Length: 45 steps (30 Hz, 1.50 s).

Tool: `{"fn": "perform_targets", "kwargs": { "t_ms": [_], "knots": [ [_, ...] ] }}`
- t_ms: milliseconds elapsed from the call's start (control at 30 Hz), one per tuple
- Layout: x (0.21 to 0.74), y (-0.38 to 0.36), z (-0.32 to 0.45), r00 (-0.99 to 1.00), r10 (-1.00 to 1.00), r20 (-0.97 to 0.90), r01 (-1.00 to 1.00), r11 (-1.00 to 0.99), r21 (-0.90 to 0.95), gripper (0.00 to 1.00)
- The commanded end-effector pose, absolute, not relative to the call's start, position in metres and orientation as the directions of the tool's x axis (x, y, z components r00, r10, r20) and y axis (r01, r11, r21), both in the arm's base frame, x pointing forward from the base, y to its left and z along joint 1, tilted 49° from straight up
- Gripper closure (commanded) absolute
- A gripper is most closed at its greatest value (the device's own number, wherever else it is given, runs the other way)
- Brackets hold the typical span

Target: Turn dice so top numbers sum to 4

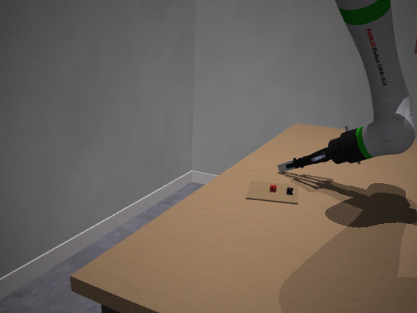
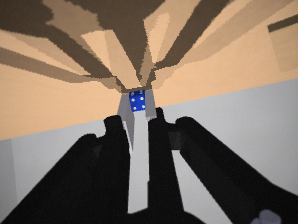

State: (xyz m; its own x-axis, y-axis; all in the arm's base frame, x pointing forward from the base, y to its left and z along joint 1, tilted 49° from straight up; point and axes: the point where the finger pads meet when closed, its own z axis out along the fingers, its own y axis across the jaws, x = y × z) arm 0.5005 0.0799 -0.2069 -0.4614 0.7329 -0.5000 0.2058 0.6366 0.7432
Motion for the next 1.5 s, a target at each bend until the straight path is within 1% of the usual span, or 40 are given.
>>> {"fn": "perform_targets", "kwargs": {
  "t_ms": [0,33,67,133,167,233,267,333,367,433,467,1467],
  "knots": [
    [0.5005,0.0797,-0.2069,-0.461,0.733,-0.5,0.206,0.637,0.743,0.93],
    [0.5005,0.0797,-0.2069,-0.461,0.733,-0.5,0.206,0.637,0.743,0.93],
    [0.5005,0.0797,-0.2069,-0.461,0.733,-0.5,0.206,0.637,0.743,0.91],
    [0.5005,0.0797,-0.2069,-0.461,0.733,-0.5,0.206,0.637,0.743,0.91],
    [0.5005,0.0797,-0.2069,-0.461,0.733,-0.5,0.206,0.637,0.743,0.89],
    [0.5005,0.0797,-0.2069,-0.461,0.733,-0.5,0.206,0.637,0.743,0.89],
    [0.5005,0.0797,-0.2069,-0.461,0.733,-0.5,0.206,0.637,0.743,0.86],
    [0.5005,0.0797,-0.2069,-0.461,0.733,-0.5,0.206,0.637,0.743,0.86],
    [0.5005,0.0797,-0.2069,-0.461,0.733,-0.5,0.206,0.637,0.743,0.84],
    [0.5005,0.0797,-0.2069,-0.461,0.733,-0.5,0.206,0.637,0.743,0.84],
    [0.5005,0.0797,-0.2069,-0.461,0.733,-0.5,0.206,0.637,0.743,0.81],
    [0.5005,0.0797,-0.2069,-0.461,0.733,-0.5,0.206,0.637,0.743,0.81]
  ]
}}
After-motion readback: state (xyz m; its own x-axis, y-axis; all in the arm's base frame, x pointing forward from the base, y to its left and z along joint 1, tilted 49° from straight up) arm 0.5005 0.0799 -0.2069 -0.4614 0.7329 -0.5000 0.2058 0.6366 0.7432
